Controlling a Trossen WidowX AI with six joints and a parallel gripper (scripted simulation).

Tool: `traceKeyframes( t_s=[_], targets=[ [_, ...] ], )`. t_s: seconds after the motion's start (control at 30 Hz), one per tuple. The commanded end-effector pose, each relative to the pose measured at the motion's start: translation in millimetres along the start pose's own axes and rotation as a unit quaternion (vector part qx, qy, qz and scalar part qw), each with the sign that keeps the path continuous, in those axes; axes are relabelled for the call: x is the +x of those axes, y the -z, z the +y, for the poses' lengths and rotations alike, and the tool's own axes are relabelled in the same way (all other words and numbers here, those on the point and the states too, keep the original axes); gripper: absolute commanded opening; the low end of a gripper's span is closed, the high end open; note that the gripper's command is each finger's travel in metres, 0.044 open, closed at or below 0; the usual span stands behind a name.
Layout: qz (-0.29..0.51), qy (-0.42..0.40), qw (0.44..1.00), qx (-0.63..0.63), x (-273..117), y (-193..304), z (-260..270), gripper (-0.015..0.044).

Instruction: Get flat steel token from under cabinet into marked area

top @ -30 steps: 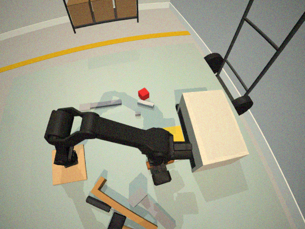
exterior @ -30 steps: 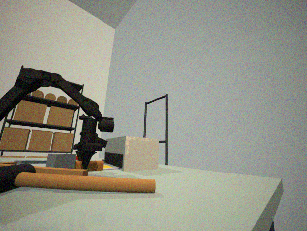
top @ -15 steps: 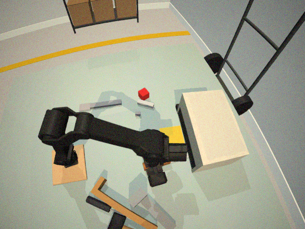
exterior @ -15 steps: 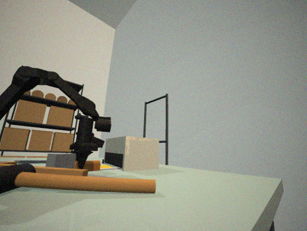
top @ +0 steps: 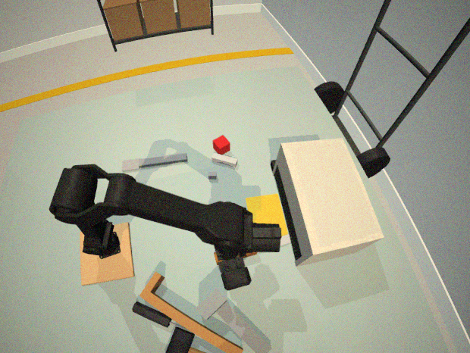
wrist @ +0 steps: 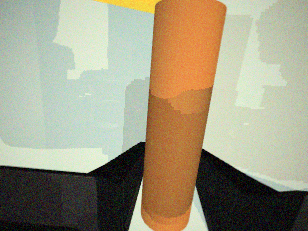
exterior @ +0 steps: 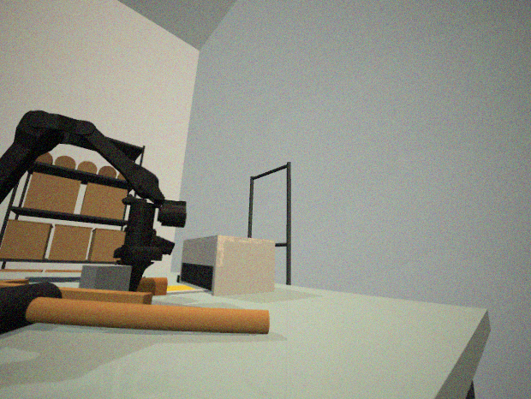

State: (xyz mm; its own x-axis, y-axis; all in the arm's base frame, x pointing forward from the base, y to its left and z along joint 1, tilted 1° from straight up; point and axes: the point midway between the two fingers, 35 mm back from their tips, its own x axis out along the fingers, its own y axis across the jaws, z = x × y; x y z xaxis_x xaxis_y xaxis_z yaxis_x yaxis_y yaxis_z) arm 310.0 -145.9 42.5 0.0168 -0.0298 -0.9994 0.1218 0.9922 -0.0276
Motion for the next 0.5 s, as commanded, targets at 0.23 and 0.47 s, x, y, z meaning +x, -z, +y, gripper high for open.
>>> traceKeyframes(
  t_s=[0.23, 0.47],
  targets=[
    [0.000, -0.001, 1.000, -0.003, 1, 13, 0, 0.0000],
    [0.001, -0.001, 1.000, -0.003, 1, 21, -1, 0.0000]
  ],
)
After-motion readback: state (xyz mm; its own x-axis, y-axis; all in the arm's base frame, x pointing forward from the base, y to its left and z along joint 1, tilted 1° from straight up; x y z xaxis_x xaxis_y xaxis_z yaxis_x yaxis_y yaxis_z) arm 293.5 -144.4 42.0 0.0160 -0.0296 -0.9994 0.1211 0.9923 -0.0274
